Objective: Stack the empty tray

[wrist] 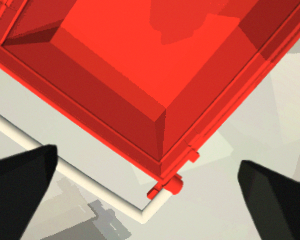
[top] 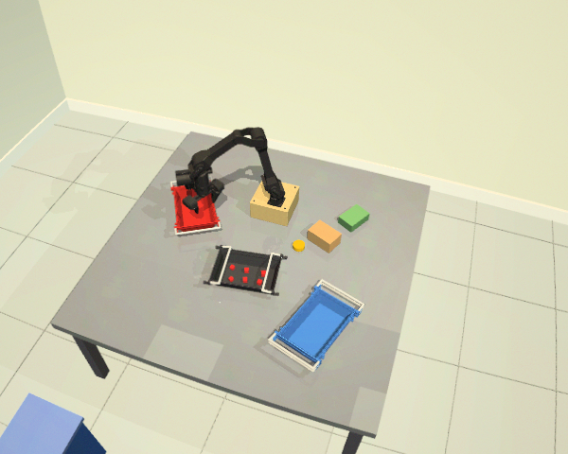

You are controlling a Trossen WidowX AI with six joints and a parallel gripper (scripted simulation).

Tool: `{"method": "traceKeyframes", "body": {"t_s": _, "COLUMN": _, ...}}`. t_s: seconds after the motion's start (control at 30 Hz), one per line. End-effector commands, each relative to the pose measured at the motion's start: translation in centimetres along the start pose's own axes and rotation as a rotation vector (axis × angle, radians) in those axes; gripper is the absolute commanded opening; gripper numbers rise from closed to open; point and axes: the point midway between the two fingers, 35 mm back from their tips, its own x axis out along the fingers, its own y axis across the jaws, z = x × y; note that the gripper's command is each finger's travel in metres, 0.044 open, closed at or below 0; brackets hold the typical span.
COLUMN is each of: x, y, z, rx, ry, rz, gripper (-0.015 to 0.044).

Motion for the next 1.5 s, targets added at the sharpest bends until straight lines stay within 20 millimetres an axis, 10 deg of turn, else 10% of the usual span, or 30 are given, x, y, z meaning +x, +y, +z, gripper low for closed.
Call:
{"method": "traceKeyframes", "body": {"t_s": 0.0, "x": 1.2, "y": -4.3, "z": 3.3, "rx": 0.293, "ry": -0.005, "rz": -0.005, "gripper": 0.0440}}
{"method": "traceKeyframes", "body": {"t_s": 0.17, "x": 2.3, "y": -8.8, "z": 5.8, "rx": 0.584, "ry": -0.009, "rz": -0.008, "gripper": 0.0440}}
{"method": "traceKeyframes", "body": {"t_s": 1.1, "x": 10.8, "y": -9.0, "z": 5.8, "rx": 0.584, "ry": -0.008, "rz": -0.008, "gripper": 0.0440}}
{"method": "traceKeyframes", "body": {"t_s": 1.47, "x": 10.8, "y": -9.0, "z": 5.8, "rx": 0.584, "ry": -0.008, "rz": -0.008, "gripper": 0.0279}}
